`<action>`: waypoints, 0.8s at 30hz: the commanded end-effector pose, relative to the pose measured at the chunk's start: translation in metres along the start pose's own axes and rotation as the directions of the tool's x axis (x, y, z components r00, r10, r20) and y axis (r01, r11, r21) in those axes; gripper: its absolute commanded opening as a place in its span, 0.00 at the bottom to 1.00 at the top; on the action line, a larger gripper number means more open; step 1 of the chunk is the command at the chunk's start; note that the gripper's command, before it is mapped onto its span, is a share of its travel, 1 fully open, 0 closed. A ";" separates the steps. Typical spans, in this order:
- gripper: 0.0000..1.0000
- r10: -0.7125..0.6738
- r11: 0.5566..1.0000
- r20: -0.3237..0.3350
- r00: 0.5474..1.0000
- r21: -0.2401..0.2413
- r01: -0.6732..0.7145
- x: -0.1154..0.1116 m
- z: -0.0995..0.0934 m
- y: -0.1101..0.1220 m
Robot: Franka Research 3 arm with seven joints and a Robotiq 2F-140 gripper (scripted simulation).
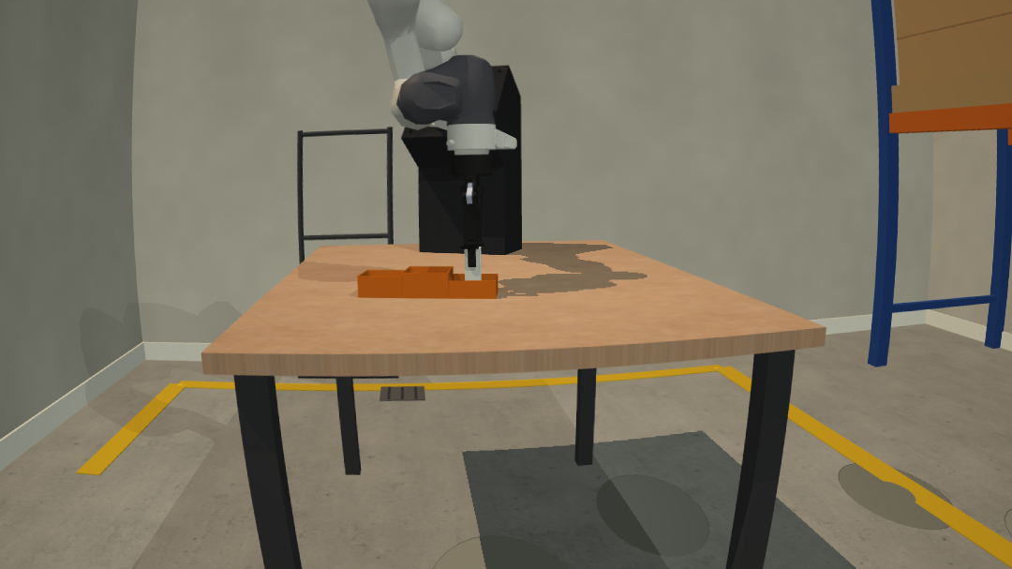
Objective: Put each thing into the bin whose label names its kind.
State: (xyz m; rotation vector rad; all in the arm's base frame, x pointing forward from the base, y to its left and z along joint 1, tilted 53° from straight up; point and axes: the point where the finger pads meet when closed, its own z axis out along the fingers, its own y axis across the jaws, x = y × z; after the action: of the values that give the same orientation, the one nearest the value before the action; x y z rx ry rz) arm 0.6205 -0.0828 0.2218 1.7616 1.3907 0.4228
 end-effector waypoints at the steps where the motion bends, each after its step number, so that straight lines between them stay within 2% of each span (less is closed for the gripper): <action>1: 0.19 0.007 1.000 0.004 1.000 -0.002 -0.007 -0.002 0.001 0.001; 13: 0.19 0.007 1.000 0.004 1.000 -0.002 -0.007 -0.002 0.001 0.001; 24: 0.19 0.007 1.000 0.004 1.000 -0.002 -0.007 -0.002 -0.011 0.001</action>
State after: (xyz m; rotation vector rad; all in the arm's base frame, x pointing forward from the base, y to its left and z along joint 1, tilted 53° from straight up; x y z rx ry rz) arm 0.6152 -0.0842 0.2284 1.7580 1.3768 0.4171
